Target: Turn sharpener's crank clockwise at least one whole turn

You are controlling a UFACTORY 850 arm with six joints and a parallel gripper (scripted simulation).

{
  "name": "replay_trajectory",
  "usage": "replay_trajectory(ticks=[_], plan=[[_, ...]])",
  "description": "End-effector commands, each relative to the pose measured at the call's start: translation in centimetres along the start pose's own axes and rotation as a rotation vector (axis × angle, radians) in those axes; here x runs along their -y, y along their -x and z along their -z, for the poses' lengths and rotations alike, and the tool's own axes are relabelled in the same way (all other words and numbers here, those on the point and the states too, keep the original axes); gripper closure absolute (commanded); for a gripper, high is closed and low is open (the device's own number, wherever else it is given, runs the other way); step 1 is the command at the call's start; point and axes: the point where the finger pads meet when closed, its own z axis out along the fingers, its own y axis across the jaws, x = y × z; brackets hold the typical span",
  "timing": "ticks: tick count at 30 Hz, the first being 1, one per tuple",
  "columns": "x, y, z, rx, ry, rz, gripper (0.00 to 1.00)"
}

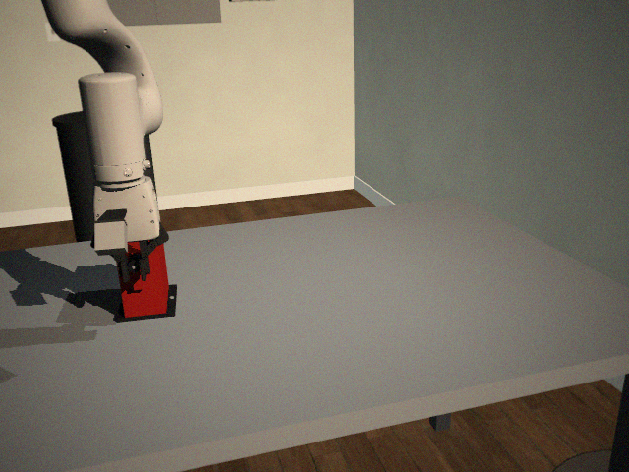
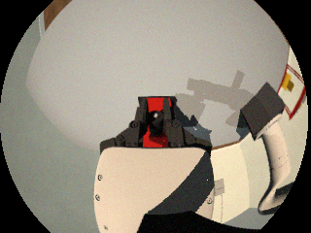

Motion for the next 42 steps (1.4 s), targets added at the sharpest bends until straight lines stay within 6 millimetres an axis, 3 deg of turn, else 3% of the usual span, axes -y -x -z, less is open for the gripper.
replay_trajectory(ticks=[1, 24, 42], plan=[[0.1, 0.0, 0.1, 0.000, -0.002, 0.000, 1.00], [1.9, 0.0, -0.3, 0.000, -0.002, 0.000, 1.00], [4.4, 0.0, -2.9, 0.000, -0.002, 0.000, 1.00]])
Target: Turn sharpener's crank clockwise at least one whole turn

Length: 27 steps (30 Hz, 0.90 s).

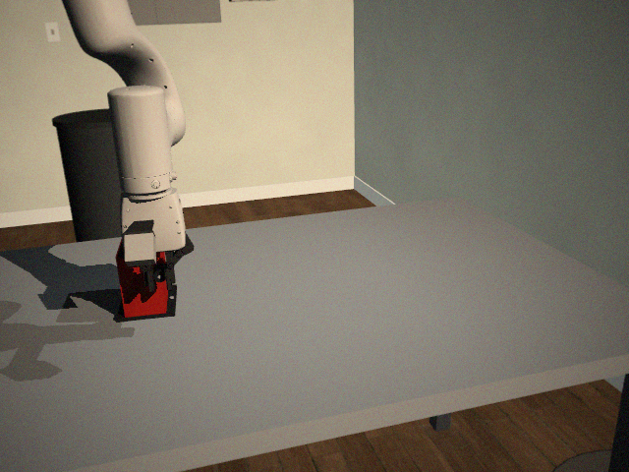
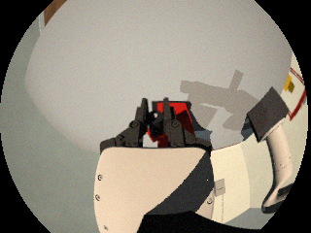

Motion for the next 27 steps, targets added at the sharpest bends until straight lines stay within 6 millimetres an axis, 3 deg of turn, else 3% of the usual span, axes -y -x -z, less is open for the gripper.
replay_trajectory(ticks=[1, 15, 27], plan=[[0.6, 0.0, -0.9, 0.000, -0.001, 0.000, 1.00], [0.8, 0.0, -2.8, 0.000, -0.001, 0.000, 1.00], [0.8, 0.0, -3.1, 0.000, -0.001, 0.000, 1.00]])
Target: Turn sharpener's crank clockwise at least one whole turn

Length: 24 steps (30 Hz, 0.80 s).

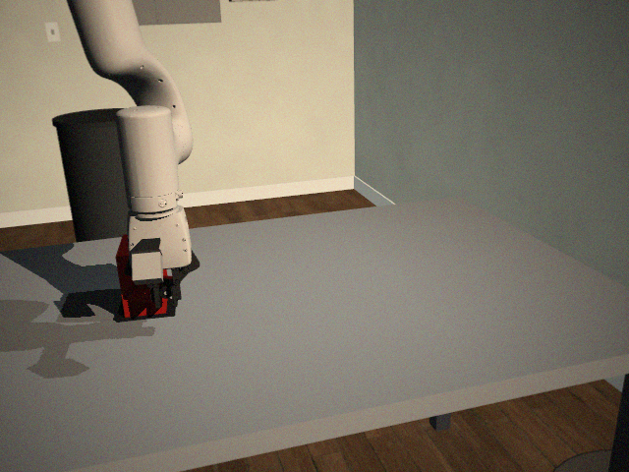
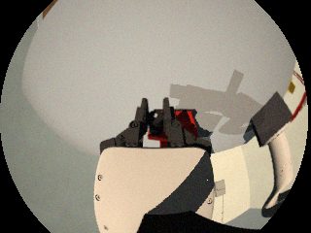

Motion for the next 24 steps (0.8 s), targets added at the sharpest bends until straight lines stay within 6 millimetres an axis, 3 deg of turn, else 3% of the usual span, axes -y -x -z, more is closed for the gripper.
replay_trajectory(ticks=[1, 17, 24], plan=[[0.1, 0.0, 0.1, 0.000, -0.002, 0.000, 1.00], [0.0, 0.0, -0.4, 0.000, -0.002, 0.000, 1.00], [-0.7, 0.0, -1.9, 0.000, -0.002, 0.000, 1.00]])
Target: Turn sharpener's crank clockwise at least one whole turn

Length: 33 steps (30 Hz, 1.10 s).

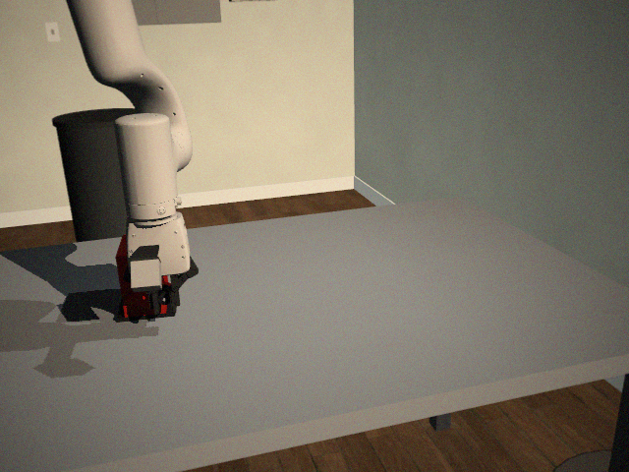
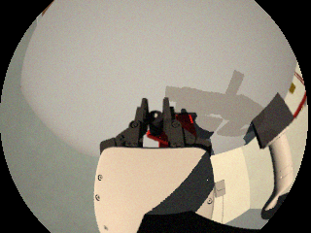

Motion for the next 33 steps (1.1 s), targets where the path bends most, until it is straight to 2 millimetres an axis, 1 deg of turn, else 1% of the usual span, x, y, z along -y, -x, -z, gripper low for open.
replay_trajectory(ticks=[1, 8, 10, 16, 25, 33], plan=[[-0.5, 0.0, -0.9, 0.001, -0.002, 0.000, 1.00], [-1.9, 0.0, -2.1, 0.001, -0.002, 0.000, 1.00], [-1.9, 0.0, -2.1, 0.001, -0.002, 0.000, 1.00], [-3.0, 0.0, -2.6, 0.001, -0.002, 0.000, 1.00], [-4.4, 0.0, -2.7, 0.001, -0.002, 0.000, 1.00], [-5.0, 0.0, -2.7, 0.001, -0.002, 0.000, 1.00]])
